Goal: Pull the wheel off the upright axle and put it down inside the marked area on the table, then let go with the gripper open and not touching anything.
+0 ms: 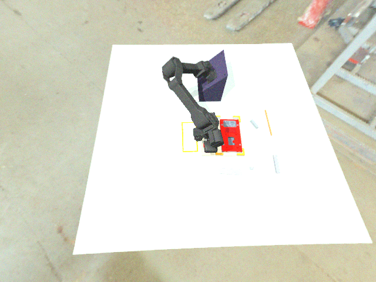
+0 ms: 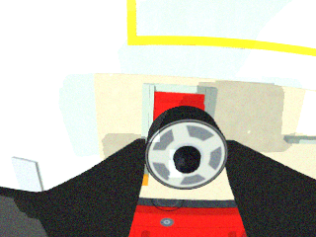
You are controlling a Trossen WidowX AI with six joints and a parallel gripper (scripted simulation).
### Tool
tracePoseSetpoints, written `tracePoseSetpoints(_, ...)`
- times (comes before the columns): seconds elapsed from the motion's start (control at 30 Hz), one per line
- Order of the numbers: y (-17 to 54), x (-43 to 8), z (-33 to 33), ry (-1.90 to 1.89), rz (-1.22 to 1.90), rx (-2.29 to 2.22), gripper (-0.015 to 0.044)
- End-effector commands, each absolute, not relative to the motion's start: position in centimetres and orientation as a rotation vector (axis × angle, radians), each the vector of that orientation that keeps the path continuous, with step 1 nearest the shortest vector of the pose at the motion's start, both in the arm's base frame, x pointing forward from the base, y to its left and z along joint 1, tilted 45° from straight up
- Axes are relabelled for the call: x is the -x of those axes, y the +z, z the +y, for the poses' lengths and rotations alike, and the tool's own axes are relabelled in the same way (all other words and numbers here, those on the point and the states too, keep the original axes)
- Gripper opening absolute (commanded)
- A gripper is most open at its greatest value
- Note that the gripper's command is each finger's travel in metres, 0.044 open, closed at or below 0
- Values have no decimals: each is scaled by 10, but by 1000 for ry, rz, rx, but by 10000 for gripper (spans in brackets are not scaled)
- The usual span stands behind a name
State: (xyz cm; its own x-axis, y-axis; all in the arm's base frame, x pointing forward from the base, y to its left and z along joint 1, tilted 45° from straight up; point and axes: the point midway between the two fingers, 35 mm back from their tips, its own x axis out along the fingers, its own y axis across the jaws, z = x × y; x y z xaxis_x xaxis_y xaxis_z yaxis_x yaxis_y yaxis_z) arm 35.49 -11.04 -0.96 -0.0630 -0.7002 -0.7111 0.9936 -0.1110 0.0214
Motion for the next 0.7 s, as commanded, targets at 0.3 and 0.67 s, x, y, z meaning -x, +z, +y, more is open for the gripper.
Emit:
tracePoseSetpoints(0.3, -5, -356, -105, -1569, 571, -676, 0)
tracePoseSetpoints(0.67, -2, -356, -102, -1568, 571, -676, 0)
